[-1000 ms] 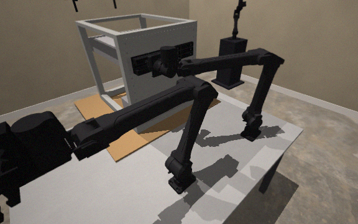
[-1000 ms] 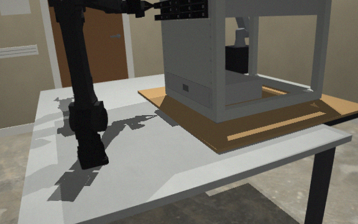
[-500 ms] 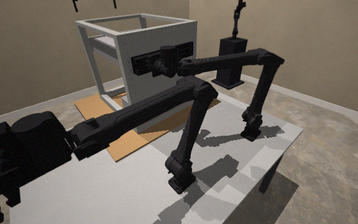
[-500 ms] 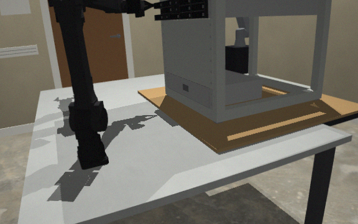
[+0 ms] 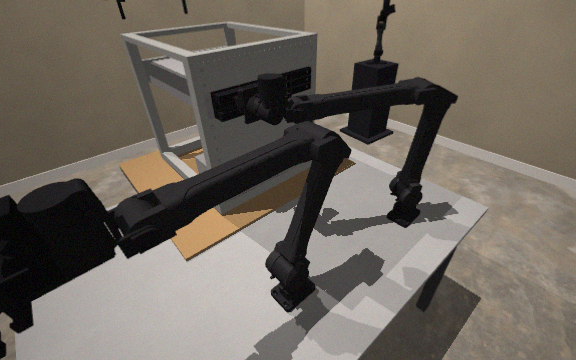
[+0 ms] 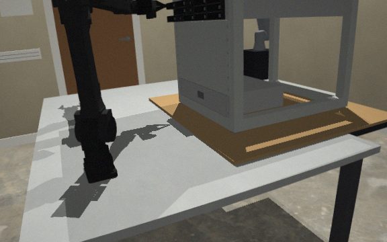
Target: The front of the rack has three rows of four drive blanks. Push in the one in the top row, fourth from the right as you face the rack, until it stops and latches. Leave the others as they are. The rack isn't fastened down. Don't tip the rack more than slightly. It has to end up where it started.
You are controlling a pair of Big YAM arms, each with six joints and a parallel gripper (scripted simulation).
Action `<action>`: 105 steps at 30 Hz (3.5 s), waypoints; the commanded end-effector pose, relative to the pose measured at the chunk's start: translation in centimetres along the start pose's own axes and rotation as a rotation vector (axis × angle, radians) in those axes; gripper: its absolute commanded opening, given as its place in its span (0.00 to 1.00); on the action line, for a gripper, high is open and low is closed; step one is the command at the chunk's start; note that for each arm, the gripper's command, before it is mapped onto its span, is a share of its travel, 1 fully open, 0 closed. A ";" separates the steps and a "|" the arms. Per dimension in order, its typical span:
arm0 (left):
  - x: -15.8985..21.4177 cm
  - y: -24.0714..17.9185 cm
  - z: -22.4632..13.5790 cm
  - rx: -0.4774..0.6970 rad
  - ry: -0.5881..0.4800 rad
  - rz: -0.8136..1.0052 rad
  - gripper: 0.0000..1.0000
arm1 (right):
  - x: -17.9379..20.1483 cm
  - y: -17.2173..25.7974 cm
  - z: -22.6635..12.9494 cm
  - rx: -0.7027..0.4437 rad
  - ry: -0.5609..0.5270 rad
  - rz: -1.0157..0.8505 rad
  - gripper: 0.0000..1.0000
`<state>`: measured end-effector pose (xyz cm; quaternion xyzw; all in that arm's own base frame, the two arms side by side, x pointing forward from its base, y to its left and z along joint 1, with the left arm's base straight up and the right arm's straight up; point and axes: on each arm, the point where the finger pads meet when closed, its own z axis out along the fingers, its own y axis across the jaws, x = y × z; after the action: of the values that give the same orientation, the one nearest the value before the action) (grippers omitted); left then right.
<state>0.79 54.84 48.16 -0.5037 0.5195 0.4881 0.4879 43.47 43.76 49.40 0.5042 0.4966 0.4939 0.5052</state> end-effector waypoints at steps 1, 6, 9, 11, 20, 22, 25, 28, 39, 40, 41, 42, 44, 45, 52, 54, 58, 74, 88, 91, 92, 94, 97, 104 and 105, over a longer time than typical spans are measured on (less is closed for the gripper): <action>-1.9 0.2 -0.4 -0.005 -0.047 -0.016 1.00 | 0.4 3.2 0.4 -0.028 0.000 0.056 0.00; -1.9 0.2 -0.4 -0.005 -0.047 -0.016 1.00 | 0.1 3.1 2.0 -0.026 -0.007 0.051 0.00; -1.9 0.2 -0.4 -0.005 -0.047 -0.016 1.00 | 0.1 3.1 2.2 -0.027 -0.007 0.051 0.00; -1.9 0.2 -0.4 -0.005 -0.047 -0.016 1.00 | 0.1 -0.3 2.7 0.006 -0.008 -0.003 0.00; -1.9 0.2 -0.4 -0.005 -0.047 -0.016 1.00 | 0.5 1.0 2.6 -0.008 0.000 0.020 0.00; -1.9 0.2 -0.4 -0.005 -0.047 -0.016 1.00 | 0.3 1.3 2.5 -0.011 0.000 0.025 0.00; -1.9 0.2 -0.4 -0.005 -0.047 -0.016 1.00 | 0.3 1.5 2.7 -0.013 -0.002 0.028 0.00; -1.9 0.2 -0.4 -0.005 -0.047 -0.016 1.00 | 0.1 3.2 3.3 -0.029 -0.007 0.054 0.00; -1.9 0.2 -0.4 -0.005 -0.047 -0.016 1.00 | 0.0 2.2 5.3 -0.020 -0.008 0.037 0.00; -1.9 0.2 -0.4 -0.005 -0.047 -0.016 1.00 | 0.0 2.3 5.3 -0.021 -0.008 0.039 0.00; -1.9 0.2 -0.4 -0.005 -0.047 -0.016 1.00 | 0.0 2.3 5.3 -0.021 -0.008 0.039 0.00; -1.9 0.2 -0.4 -0.005 -0.047 -0.016 1.00 | 0.0 2.3 5.3 -0.021 -0.008 0.039 0.00; -1.9 0.2 -0.4 -0.005 -0.047 -0.016 1.00 | 0.3 2.1 5.0 -0.020 -0.003 0.036 0.00; -1.9 0.2 -0.4 -0.005 -0.047 -0.016 1.00 | 0.3 2.1 5.0 -0.020 -0.003 0.036 0.00; -1.9 0.2 -0.4 -0.005 -0.047 -0.016 1.00 | 0.3 2.1 5.0 -0.020 -0.003 0.036 0.00; -1.9 0.2 -0.4 -0.005 -0.047 -0.016 1.00 | 0.3 2.1 5.0 -0.020 -0.003 0.036 0.00; -1.9 0.2 -0.4 -0.005 -0.047 -0.016 1.00 | 1.0 -0.4 3.8 0.004 0.008 0.001 0.00; -1.9 0.2 -0.4 -0.005 -0.047 -0.016 1.00 | -0.4 1.9 -6.5 -0.020 0.008 0.047 0.00; -1.9 0.2 -0.4 -0.005 -0.047 -0.016 1.00 | 0.2 1.4 -5.9 -0.011 -0.004 0.026 1.00; -1.9 0.2 -0.4 -0.005 -0.047 -0.016 1.00 | 0.2 1.4 -5.9 -0.011 -0.004 0.026 1.00; -1.9 0.2 -0.4 -0.005 -0.047 -0.016 1.00 | 0.2 1.4 -5.9 -0.011 -0.004 0.026 1.00; -1.9 0.2 -0.4 -0.005 -0.047 -0.016 1.00 | 0.2 1.4 -5.9 -0.011 -0.004 0.026 1.00; -1.9 0.2 -0.4 -0.005 -0.047 -0.016 1.00 | 0.2 1.4 -5.9 -0.011 -0.004 0.026 1.00; -1.9 0.2 -0.4 -0.005 -0.047 -0.016 1.00 | 0.2 1.4 -5.9 -0.011 -0.004 0.026 1.00; -1.9 0.2 -0.4 -0.005 -0.047 -0.016 1.00 | 0.2 1.4 -5.9 -0.011 -0.004 0.026 1.00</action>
<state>0.79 54.84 48.16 -0.5037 0.5195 0.4882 0.4879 37.29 43.97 49.66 0.5041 0.4961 0.4956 0.5041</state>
